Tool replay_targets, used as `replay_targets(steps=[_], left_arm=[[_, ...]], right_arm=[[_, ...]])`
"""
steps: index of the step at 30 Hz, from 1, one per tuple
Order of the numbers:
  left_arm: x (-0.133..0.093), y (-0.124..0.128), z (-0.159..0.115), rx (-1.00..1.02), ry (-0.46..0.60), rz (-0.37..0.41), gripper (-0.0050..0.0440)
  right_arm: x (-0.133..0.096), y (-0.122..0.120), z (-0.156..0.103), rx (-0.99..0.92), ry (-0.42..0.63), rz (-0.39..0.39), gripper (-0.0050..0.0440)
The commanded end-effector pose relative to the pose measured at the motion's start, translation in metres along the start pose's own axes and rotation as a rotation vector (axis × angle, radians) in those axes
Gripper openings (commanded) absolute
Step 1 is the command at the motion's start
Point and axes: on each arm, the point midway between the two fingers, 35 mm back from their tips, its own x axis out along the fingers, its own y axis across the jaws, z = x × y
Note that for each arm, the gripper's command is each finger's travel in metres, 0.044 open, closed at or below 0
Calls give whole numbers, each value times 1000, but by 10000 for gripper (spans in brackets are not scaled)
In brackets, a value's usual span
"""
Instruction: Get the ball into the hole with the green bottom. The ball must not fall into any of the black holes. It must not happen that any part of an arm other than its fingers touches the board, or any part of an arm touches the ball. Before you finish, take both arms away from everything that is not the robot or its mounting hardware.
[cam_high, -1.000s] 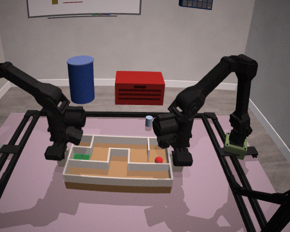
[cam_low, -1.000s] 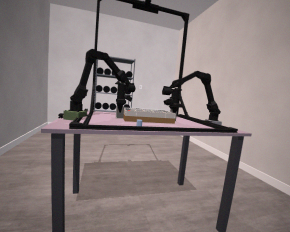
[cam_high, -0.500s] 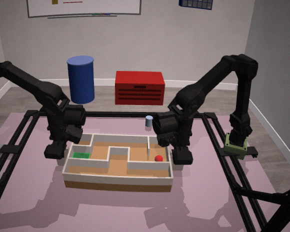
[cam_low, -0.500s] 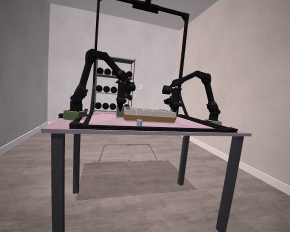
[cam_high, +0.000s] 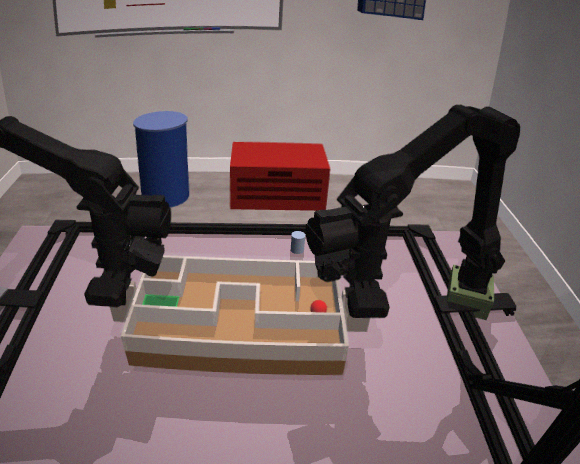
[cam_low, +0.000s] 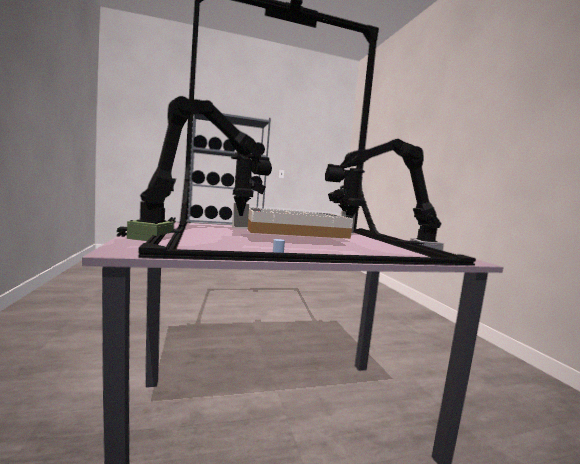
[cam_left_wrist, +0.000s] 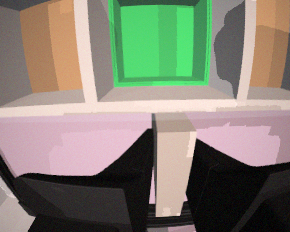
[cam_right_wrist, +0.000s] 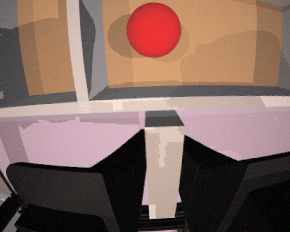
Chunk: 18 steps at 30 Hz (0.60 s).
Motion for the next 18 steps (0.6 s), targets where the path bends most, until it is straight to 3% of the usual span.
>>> replay_targets(steps=[1, 10, 18], left_arm=[[-4, 0, -1, 0, -5, -1, 20], [4, 0, -2, -1, -50, -3, 20], [-3, 0, -1, -1, -17, -2, 20]], right_arm=[[-5, 0, -1, -1, 4, 4, 20], [-16, 0, 1, -2, 49, 5, 20], [-9, 0, -1, -2, 17, 4, 20]])
